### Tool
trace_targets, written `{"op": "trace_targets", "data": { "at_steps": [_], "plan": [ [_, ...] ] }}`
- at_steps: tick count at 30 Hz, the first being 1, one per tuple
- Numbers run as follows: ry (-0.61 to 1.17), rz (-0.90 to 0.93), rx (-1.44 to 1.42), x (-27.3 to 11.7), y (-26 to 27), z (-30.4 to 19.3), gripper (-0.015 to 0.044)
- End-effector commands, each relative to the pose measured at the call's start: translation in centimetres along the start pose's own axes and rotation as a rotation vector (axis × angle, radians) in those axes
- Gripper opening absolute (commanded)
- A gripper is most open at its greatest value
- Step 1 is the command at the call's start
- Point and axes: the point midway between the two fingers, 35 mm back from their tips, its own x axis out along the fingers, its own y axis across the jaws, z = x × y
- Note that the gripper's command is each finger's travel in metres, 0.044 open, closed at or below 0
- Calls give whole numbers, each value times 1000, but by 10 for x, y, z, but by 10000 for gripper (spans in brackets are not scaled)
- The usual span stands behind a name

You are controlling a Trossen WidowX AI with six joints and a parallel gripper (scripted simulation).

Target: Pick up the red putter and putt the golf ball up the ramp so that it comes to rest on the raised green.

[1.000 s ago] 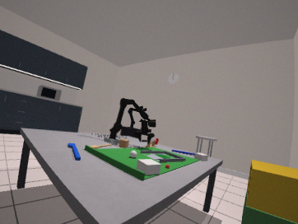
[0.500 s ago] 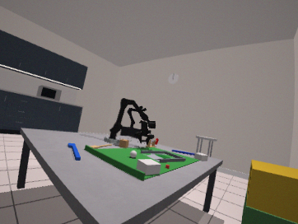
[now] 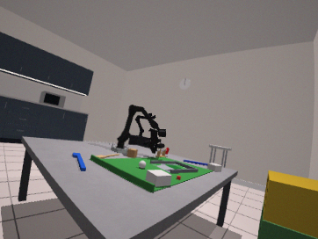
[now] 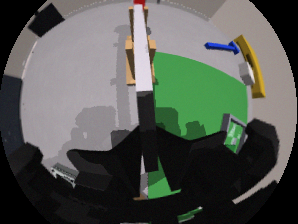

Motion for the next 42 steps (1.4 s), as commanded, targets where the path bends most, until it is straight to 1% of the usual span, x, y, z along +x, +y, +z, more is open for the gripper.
{"op": "trace_targets", "data": {
  "at_steps": [1,5,19,23,25,42],
  "plan": [
    [0,-1,-1,-3,-1,1,0],
    [0,-1,-1,-17,-3,6,0],
    [0,0,0,-93,-1,26,0],
    [0,0,0,-97,-1,26,0],
    [10,-5,22,-91,-4,21,0],
    [83,-87,497,-118,-44,-63,0]
  ]
}}
